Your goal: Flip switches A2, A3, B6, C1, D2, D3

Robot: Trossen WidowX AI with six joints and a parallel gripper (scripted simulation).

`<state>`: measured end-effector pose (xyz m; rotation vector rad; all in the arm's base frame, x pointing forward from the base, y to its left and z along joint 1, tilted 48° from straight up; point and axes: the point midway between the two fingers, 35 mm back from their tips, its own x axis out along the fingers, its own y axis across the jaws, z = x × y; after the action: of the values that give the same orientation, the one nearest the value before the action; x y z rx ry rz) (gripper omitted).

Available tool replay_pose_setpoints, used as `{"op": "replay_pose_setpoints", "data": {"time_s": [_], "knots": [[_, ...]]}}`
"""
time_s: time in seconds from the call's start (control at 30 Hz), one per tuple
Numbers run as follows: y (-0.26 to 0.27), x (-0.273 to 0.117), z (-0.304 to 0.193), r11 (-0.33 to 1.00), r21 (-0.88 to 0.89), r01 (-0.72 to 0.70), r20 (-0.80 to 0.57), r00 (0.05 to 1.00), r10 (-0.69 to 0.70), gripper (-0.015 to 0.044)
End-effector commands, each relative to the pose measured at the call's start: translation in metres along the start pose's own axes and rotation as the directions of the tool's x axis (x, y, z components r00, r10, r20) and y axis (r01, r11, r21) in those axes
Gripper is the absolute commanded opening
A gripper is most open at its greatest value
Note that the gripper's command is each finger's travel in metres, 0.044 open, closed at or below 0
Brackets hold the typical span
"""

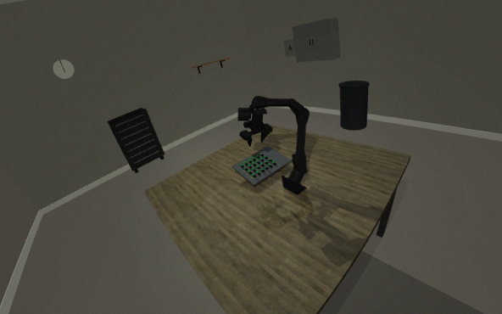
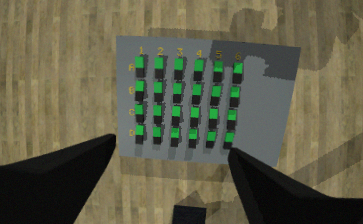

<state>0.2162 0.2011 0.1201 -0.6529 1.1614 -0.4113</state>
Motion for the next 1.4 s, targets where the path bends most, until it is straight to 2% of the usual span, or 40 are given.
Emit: {"op": "replay_pose_setpoints", "data": {"time_s": [0.0, 0.07, 0.27, 0.47, 0.53, 0.67, 1.37], "knots": [[0.001, 0.002, 0.002, 1.000, -0.002, 0.002, -0.002, 1.000, -0.002, 0.0374], [0.011, 0.018, 0.015, 1.000, -0.015, 0.016, -0.014, 1.000, -0.017, 0.0321], [0.040, 0.099, 0.063, 0.994, -0.077, 0.075, -0.073, 0.994, -0.081, 0.0164], [0.041, 0.102, 0.064, 0.994, -0.079, 0.077, -0.075, 0.994, -0.083, 0.0006], [0.041, 0.105, 0.064, 0.994, -0.078, 0.077, -0.077, 0.994, -0.083, 0.0000], [0.038, 0.137, 0.062, 0.994, -0.078, 0.078, -0.101, 0.991, -0.085, 0.0000], [0.035, 0.160, 0.061, 0.994, -0.078, 0.079, -0.100, 0.991, -0.086, 0.0000]]}}
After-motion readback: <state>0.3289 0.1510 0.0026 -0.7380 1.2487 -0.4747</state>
